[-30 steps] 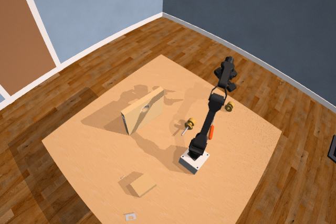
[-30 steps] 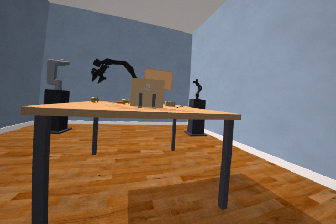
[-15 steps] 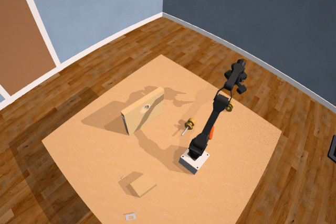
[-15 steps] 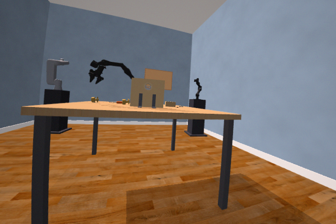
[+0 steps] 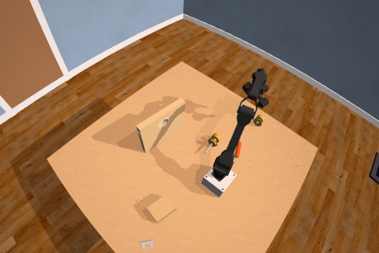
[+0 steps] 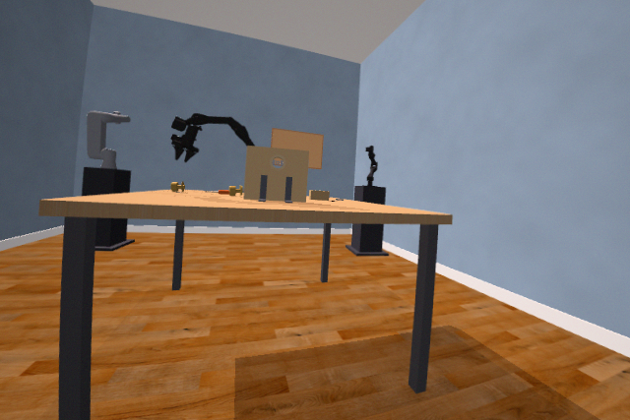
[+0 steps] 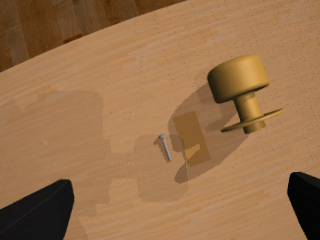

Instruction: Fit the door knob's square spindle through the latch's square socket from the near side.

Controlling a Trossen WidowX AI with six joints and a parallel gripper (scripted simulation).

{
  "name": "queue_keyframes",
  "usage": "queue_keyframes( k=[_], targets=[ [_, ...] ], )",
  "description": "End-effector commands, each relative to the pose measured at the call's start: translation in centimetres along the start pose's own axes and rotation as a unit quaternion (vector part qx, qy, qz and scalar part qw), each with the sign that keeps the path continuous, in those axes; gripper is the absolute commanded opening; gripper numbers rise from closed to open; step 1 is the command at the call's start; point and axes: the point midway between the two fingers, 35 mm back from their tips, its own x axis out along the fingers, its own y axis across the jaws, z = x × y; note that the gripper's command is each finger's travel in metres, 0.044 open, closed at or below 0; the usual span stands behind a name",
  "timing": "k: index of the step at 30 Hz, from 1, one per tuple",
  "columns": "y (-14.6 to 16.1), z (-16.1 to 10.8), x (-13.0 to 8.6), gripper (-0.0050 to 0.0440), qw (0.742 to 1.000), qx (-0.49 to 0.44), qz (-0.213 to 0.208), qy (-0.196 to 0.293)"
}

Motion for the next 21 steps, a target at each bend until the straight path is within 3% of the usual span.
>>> queue_keyframes(
  k=[1, 6, 8, 21],
  targets=[
    [2.4, -5.0, -1.4, 0.044, 0.999, -0.035, 0.01, 0.01],
    [3.2, -10.3, -1.5, 0.044, 0.997, -0.071, 0.004, 0.038],
    [3.2, -10.3, -1.5, 0.044, 0.997, -0.071, 0.004, 0.038],
    [0.0, -26.1, -1.3, 0.044, 0.977, -0.181, -0.032, 0.106]
  ],
)
